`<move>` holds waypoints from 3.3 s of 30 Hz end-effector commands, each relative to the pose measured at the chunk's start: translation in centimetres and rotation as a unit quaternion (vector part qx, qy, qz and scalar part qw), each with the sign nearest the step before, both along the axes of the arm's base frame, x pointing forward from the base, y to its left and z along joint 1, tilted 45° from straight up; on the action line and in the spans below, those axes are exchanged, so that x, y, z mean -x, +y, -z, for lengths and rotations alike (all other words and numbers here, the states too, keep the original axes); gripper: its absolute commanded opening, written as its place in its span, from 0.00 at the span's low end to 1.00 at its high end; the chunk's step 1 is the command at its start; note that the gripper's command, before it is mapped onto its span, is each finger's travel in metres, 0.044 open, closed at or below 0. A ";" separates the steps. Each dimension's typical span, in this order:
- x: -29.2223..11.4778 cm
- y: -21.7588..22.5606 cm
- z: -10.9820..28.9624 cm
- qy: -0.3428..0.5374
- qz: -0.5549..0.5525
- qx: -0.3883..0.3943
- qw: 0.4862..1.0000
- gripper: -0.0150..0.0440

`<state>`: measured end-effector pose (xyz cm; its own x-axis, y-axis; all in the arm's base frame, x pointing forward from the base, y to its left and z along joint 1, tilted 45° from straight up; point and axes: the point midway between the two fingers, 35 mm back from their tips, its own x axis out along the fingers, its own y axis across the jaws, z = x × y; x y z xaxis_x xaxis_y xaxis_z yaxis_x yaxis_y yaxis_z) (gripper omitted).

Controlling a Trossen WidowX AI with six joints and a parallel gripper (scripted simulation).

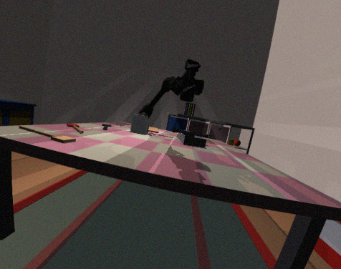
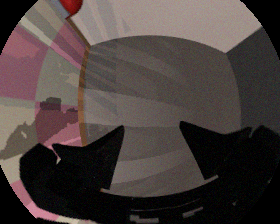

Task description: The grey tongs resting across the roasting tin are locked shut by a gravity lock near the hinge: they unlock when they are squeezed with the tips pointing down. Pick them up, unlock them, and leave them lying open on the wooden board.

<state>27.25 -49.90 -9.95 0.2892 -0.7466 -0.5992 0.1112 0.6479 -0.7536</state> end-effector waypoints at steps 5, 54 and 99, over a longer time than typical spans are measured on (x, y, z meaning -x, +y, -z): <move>-2.2 1.8 0.0 -0.013 -0.023 -0.042 0.999 1.00; -12.0 47.7 -17.0 0.099 -0.025 -0.734 0.672 1.00; -12.6 52.6 -12.1 0.098 -0.025 -0.735 0.671 1.00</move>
<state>39.98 2.22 2.43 0.1037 0.6950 -0.7115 0.0513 0.7106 0.7017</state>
